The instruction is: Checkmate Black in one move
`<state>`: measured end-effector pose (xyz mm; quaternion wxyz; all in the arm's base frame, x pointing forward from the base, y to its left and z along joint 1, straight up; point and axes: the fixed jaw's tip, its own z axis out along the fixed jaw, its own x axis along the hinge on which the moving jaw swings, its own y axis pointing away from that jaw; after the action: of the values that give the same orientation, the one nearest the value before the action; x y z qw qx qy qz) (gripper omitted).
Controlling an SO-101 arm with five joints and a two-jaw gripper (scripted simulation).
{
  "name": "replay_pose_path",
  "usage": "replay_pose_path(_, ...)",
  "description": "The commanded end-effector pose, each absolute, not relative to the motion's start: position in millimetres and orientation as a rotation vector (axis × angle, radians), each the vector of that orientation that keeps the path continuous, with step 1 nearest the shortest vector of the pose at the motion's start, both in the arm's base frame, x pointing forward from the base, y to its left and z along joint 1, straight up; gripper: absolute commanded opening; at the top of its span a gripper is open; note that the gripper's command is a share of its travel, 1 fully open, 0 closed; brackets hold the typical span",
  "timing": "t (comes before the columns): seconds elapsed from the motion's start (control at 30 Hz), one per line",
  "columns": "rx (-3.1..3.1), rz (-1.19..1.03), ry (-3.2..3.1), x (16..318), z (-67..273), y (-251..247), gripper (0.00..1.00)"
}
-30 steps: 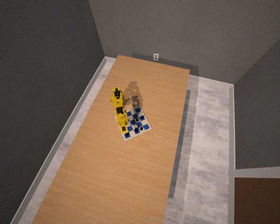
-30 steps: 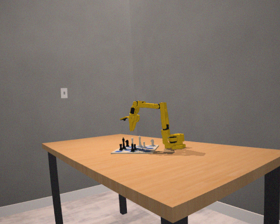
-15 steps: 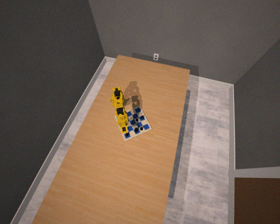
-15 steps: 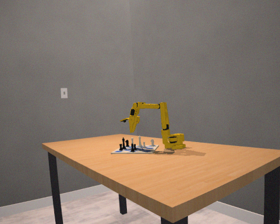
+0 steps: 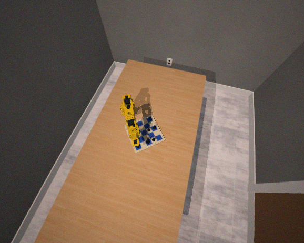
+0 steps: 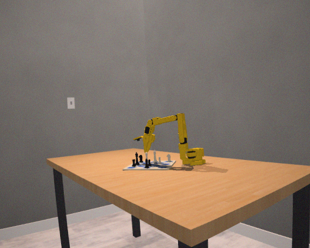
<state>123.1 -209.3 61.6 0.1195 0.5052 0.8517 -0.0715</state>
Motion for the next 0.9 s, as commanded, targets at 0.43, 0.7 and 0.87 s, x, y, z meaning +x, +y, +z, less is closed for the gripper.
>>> replay_pose_path(0.43, 1.488, -0.214, 2.472, 122.2, 32.8, -210.5, 0.12)
replay_pose_path(0.7, 1.488, -0.214, 2.472, 122.2, 30.3, -210.5, 0.12)
replay_pose_path(0.87, 1.488, -0.214, 2.472, 121.8, 29.6, -209.8, 0.12)
